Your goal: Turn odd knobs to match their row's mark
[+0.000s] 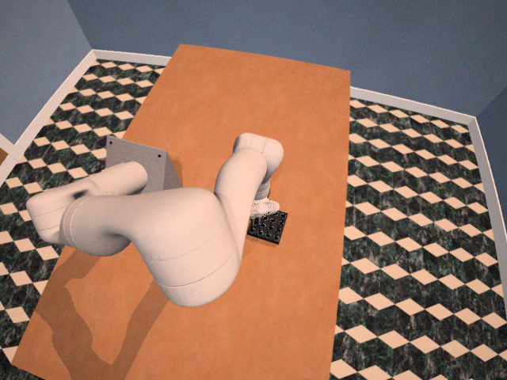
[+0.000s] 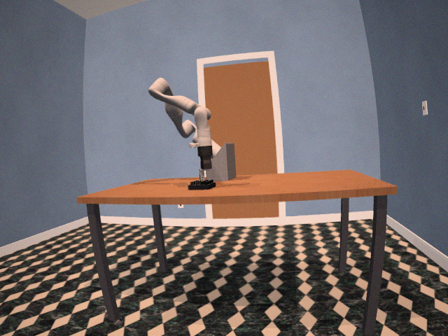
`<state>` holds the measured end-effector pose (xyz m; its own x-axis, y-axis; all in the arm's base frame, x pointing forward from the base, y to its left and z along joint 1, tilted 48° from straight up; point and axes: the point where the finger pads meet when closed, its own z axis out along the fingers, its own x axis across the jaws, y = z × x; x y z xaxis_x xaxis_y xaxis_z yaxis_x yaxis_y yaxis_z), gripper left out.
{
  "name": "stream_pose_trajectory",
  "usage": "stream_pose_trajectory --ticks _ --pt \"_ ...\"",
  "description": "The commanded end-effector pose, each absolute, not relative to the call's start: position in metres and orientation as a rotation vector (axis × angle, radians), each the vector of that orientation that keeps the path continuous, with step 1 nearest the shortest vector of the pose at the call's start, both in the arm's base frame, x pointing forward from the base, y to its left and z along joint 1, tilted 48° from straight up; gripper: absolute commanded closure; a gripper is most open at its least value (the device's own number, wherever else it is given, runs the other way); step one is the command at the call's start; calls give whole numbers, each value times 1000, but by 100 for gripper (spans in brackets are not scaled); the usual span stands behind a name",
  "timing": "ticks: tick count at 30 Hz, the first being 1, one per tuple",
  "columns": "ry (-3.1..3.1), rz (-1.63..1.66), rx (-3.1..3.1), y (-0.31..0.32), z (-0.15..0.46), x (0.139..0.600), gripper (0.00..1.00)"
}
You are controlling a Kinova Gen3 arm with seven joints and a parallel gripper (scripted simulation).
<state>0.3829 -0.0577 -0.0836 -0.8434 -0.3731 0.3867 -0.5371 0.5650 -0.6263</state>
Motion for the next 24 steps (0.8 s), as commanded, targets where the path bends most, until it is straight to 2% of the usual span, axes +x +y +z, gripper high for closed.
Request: stream_pose_trajectory --ticks 1,24 --pt "-2612 1157 722 -57 -83 383 70" --pt "-2758 1218 412 -57 -83 383 70"
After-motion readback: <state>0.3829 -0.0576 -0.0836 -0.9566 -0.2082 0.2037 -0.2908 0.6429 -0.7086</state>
